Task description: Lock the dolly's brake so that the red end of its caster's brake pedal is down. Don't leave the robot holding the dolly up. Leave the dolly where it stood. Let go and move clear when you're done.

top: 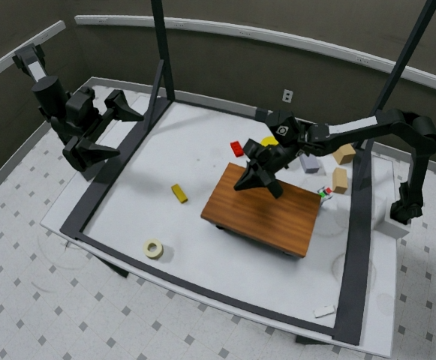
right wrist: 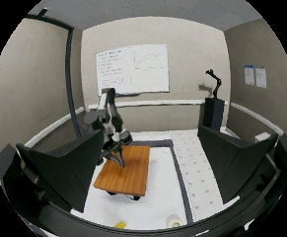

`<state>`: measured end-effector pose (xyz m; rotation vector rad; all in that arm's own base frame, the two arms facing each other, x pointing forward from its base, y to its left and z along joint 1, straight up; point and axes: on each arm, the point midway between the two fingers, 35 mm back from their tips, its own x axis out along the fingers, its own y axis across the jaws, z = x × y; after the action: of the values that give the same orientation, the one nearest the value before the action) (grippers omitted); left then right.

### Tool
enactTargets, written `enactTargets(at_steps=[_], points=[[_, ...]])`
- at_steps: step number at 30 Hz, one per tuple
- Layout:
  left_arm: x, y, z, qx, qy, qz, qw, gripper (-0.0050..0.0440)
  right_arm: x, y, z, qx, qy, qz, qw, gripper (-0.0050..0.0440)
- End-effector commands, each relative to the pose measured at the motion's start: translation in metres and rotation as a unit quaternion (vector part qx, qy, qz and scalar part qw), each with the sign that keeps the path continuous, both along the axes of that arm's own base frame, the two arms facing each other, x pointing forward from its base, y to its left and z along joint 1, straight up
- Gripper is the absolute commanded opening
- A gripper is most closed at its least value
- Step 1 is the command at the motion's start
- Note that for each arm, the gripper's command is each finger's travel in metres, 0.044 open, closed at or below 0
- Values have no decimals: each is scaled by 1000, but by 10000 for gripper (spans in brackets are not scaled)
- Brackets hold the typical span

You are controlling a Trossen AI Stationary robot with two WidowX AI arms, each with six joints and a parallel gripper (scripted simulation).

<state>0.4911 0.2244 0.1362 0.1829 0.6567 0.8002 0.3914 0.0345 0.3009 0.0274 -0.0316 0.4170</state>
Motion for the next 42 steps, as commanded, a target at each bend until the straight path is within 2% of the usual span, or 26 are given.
enactTargets(at_steps=[1, 6, 8, 12, 14, 23, 25, 27, 28, 30, 31, 32, 33, 34, 37, 40, 42], points=[[-17, -22, 13, -75, -15, -6, 997, -3, -30, -44, 37, -12, -12, -18, 1000, 440], [-39, -43, 1, -152, -4, 4, 988, -5, -64, -75, 54, -19, -13, -44, 999, 440], [-39, -43, 1, -152, -4, 4, 988, -5, -64, -75, 54, -19, -13, -44, 999, 440], [-67, -67, -10, -232, 13, 25, 972, -35, -103, -96, 69, -25, -11, -71, 997, 440], [-79, -76, -14, -263, 22, 37, 964, -50, -118, -100, 73, -28, -11, -79, 996, 440], [-134, -116, -26, -380, 62, 105, 917, -50, -175, -98, 84, -31, -1, -113, 993, 440], [-134, -116, -26, -380, 62, 105, 917, -50, -175, -98, 84, -31, -1, -113, 993, 440], [-150, -126, -28, -408, 73, 127, 901, -50, -190, -97, 86, -32, 1, -131, 991, 440], [-150, -126, -28, -408, 73, 127, 901, -50, -190, -98, 86, -32, 1, -135, 990, 440], [-157, -134, -30, -411, 93, 129, 898, -50, -197, -99, 86, -30, 3, -146, 989, 440], [-161, -140, -32, -402, 120, 123, 899, -50, -202, -100, 87, -27, 7, -158, 987, 440], [-161, -140, -32, -402, 120, 123, 899, -50, -203, -101, 87, -27, 7, -160, 987, 440], [-173, -147, -32, -419, 127, 140, 888, -50, -210, -97, 87, -27, 8, -168, 985, 440], [-174, -148, -32, -420, 127, 140, 888, -50, -210, -97, 87, -27, 8, -168, 985, 440], [-198, -162, -32, -452, 145, 177, 862, -50, -223, -83, 87, -26, 10, -178, 984, 440], [-210, -169, -32, -465, 154, 196, 849, -50, -228, -78, 86, -25, 10, -189, 982, 440], [-210, -169, -32, -465, 154, 196, 849, -50, -228, -78, 86, -25, 10, -189, 982, 440]])
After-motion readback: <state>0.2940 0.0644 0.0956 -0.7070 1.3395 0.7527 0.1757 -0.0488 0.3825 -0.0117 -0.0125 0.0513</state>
